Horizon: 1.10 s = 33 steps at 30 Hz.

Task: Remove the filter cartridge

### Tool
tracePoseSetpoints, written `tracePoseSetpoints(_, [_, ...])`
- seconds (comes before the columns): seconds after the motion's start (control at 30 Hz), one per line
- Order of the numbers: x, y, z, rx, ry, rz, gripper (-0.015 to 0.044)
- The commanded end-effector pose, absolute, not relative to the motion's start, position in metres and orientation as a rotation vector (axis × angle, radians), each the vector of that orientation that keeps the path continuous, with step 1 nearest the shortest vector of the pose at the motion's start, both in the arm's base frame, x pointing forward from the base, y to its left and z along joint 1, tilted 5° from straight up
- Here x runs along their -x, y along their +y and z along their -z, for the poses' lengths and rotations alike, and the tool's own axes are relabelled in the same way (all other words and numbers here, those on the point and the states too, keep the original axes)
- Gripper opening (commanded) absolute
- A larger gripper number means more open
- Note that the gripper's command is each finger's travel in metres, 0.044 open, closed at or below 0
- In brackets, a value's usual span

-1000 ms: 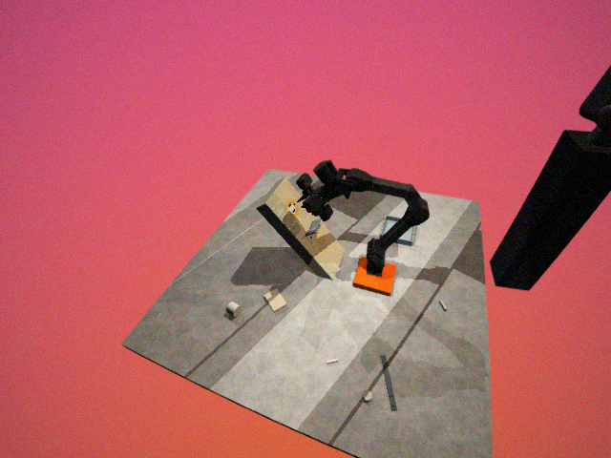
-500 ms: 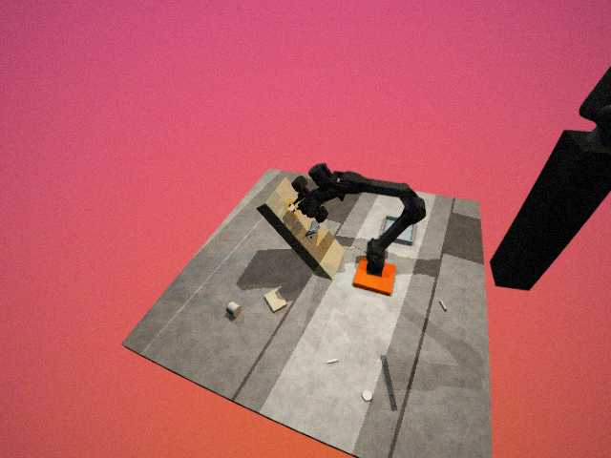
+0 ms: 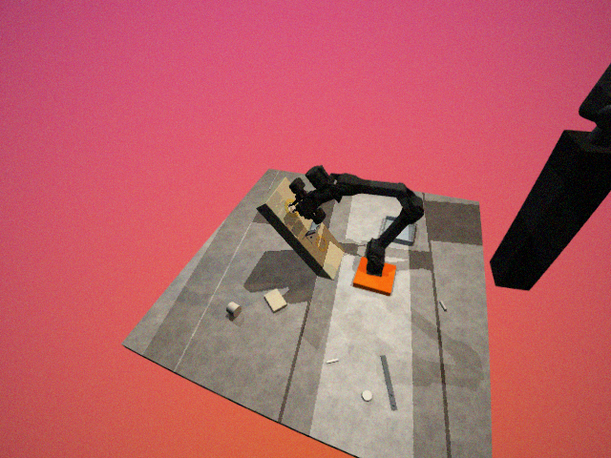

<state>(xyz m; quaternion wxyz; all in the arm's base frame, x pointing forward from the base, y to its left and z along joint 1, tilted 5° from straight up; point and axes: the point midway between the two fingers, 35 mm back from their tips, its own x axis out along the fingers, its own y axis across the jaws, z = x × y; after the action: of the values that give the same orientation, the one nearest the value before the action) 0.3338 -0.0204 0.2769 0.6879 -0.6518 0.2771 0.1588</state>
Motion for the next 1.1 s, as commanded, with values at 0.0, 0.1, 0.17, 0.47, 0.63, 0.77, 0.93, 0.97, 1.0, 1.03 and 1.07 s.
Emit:
tracePoseSetpoints(0.0, [-0.3343, -0.0192, -0.2752, 1.462, 0.618, -0.362, 0.0109])
tracePoseSetpoints(0.1, [-0.3344, -0.0191, -0.2753, 1.462, 0.618, -0.362, 0.0109])
tracePoseSetpoints(0.17, [-0.3345, -0.0191, -0.2755, 1.462, 0.618, -0.362, 0.0109])
tracePoseSetpoints(0.47, [-0.335, -0.0193, -0.2763, 1.462, 0.617, -0.362, 0.0109])
tracePoseSetpoints(0.63, [-0.3358, -0.0194, -0.2757, 1.462, 0.617, -0.362, 0.0109])
tracePoseSetpoints(0.77, [-0.3374, -0.0198, -0.2746, 1.462, 0.617, -0.362, 0.0109])
tracePoseSetpoints(0.93, [-0.3372, -0.0197, -0.2743, 1.462, 0.617, -0.362, 0.0109])
tracePoseSetpoints(0.97, [-0.3372, -0.0197, -0.2743, 1.462, 0.617, -0.362, 0.0109])
tracePoseSetpoints(1.0, [-0.3372, -0.0197, -0.2743, 1.462, 0.617, -0.362, 0.0109])
tracePoseSetpoints(1.03, [-0.3372, -0.0197, -0.2743, 1.462, 0.617, -0.362, 0.0109])
tracePoseSetpoints(1.07, [-0.3372, -0.0196, -0.2743, 1.462, 0.617, -0.362, 0.0109])
